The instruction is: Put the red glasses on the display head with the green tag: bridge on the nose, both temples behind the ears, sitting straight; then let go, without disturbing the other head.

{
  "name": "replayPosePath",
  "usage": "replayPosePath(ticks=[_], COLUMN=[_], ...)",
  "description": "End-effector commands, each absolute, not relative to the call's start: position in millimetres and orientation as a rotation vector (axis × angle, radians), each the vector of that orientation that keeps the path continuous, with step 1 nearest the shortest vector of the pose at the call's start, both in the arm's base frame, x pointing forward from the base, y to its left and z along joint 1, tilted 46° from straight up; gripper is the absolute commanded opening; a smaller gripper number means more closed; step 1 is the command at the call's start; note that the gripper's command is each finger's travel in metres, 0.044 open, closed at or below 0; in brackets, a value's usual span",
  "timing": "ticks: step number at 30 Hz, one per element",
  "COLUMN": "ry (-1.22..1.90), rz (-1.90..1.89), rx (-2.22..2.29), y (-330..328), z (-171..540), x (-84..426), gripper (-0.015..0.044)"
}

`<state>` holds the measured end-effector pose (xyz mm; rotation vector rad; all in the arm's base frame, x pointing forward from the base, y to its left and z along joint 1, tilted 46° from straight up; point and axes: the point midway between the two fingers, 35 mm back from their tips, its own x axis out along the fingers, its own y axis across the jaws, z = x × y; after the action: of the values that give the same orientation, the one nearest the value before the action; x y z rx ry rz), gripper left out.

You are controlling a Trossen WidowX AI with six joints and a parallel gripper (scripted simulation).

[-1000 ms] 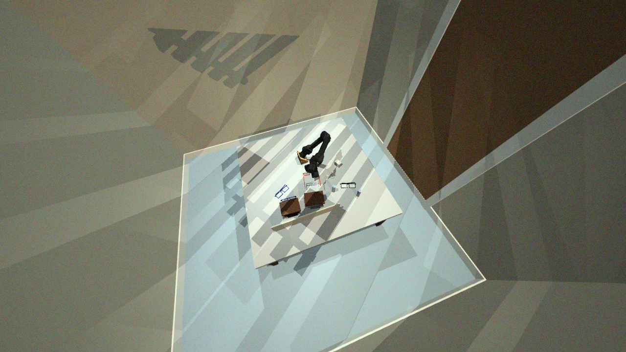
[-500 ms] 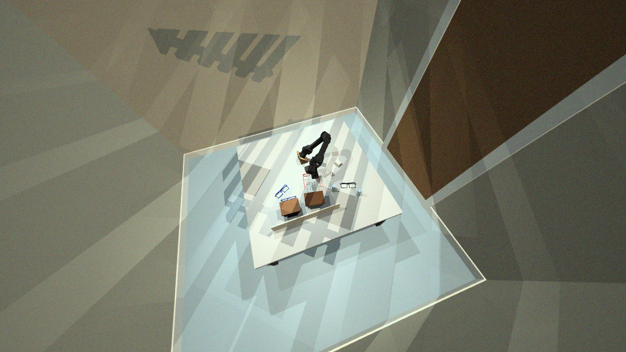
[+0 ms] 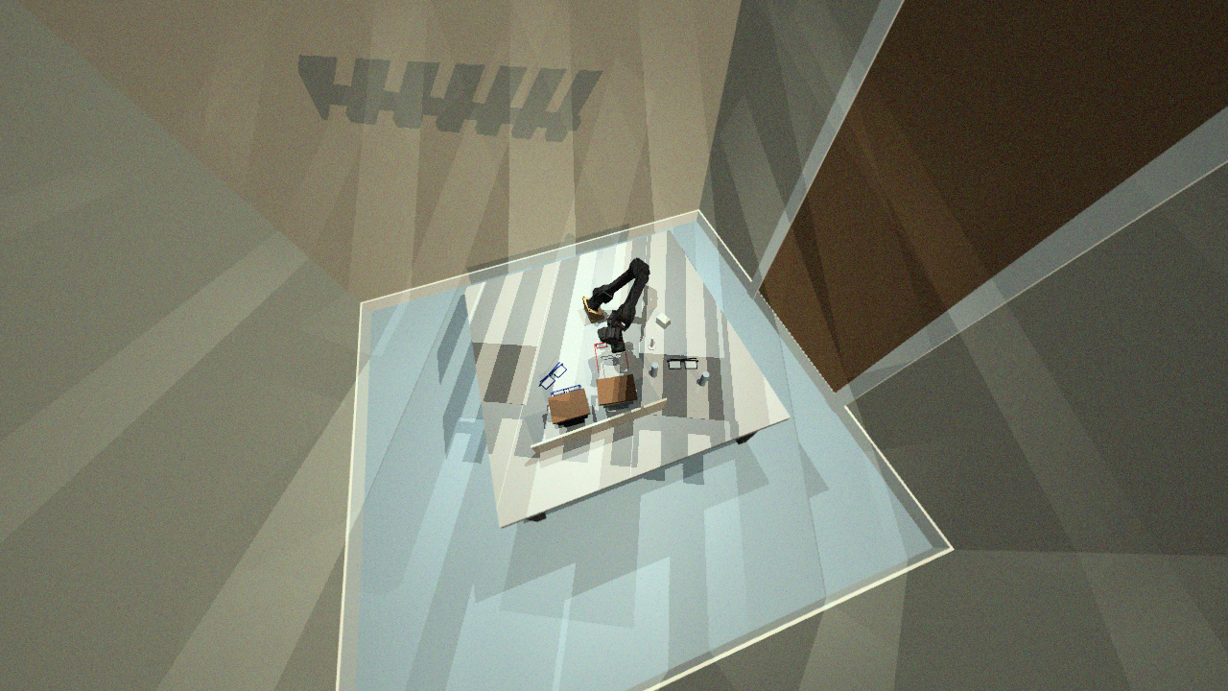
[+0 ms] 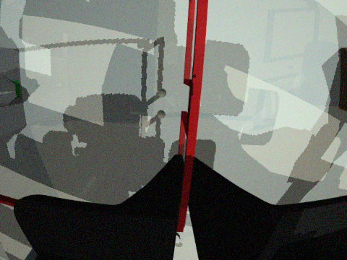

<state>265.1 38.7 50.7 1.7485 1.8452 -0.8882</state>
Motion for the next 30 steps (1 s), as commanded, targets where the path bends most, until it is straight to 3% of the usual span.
replayPosePath(ticks=[1,30], ry=[1.851,1.85], rz=[-0.89,-0.888], rx=[1.754,1.754], y=[42.4,43.2], z=[47.5,42.0], x=[264.1,297.1], gripper=[0.0,0.0])
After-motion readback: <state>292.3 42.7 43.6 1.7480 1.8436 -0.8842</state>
